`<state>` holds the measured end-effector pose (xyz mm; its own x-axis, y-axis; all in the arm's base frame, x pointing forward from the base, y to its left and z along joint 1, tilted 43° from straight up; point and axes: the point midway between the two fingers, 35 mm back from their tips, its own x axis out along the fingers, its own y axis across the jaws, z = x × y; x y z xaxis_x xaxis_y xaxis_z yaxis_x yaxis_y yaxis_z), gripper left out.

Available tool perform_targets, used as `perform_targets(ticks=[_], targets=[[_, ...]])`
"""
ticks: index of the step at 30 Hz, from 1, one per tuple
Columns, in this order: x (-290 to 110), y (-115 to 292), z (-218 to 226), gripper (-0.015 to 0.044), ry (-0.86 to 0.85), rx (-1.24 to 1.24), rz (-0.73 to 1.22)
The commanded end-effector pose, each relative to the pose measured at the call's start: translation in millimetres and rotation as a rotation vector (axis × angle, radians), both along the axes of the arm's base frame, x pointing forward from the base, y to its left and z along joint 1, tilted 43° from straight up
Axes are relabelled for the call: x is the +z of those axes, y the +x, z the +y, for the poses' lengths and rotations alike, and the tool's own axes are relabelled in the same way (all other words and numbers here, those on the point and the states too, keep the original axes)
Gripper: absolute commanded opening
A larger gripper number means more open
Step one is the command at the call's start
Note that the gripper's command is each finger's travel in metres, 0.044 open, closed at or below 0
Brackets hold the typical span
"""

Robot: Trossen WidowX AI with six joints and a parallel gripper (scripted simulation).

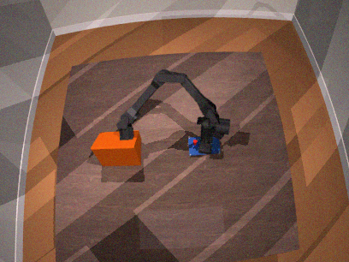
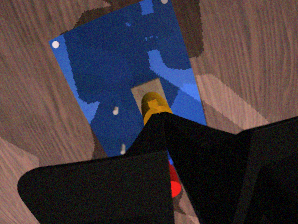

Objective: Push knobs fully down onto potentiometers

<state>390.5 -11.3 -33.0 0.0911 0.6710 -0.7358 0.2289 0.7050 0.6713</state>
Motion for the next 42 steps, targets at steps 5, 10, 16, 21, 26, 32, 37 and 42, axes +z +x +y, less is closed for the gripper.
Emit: perform_targets(ticks=[5, 10, 16, 21, 26, 32, 37, 42], targets=[[-8.1, 2.9, 11.1, 0.0, -0.001, 0.022, -0.005], [-8.6, 3.0, 11.5, 0.0, -0.001, 0.022, -0.005], [-9.6, 3.1, 12.4, 0.0, -0.001, 0.022, -0.005], [-9.6, 3.1, 12.4, 0.0, -0.001, 0.022, -0.005], [-10.1, 3.2, 13.0, 0.0, -0.001, 0.022, -0.005], [-10.1, 3.2, 13.0, 0.0, -0.001, 0.022, -0.005], [-10.1, 3.2, 13.0, 0.0, -0.001, 0.022, -0.005], [-10.7, 3.2, 13.5, 0.0, -0.001, 0.022, -0.005]])
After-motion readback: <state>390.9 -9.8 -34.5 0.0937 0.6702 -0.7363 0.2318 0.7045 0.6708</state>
